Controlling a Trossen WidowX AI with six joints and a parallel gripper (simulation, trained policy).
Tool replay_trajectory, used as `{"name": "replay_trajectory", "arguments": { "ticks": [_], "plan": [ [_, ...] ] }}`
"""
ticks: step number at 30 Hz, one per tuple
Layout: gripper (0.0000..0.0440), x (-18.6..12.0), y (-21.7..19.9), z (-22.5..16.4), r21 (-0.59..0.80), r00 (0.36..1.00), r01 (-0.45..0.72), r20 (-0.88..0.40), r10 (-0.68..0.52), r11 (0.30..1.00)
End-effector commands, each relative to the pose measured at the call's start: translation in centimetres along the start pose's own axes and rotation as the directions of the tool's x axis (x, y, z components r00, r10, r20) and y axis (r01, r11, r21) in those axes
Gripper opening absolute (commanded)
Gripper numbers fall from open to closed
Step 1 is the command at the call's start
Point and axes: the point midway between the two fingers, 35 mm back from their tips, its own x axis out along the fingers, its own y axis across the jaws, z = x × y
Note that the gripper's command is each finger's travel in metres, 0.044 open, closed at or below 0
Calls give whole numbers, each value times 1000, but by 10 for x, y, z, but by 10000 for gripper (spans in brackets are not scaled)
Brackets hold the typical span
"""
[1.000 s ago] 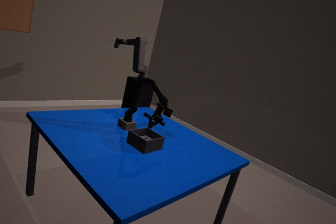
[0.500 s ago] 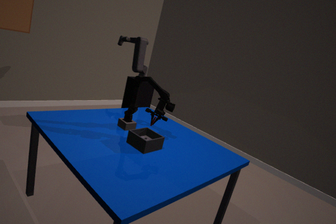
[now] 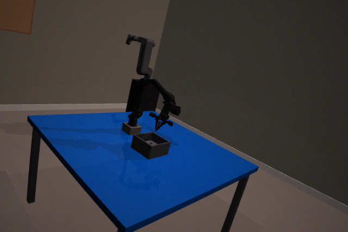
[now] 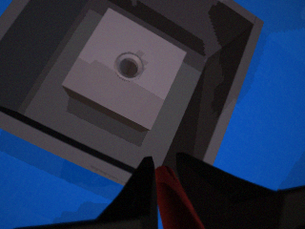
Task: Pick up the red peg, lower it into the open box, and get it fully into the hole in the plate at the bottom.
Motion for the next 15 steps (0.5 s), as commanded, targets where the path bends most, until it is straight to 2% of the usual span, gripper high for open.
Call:
{"name": "replay_trajectory", "arguments": {
  "ticks": [1, 15],
  "plan": [
    [0, 11, 1, 13, 10, 1000, 15, 1, -15, 1000],
    [0, 53, 5, 58, 1, 999, -11, -37, 11, 1000]
  ]
}}
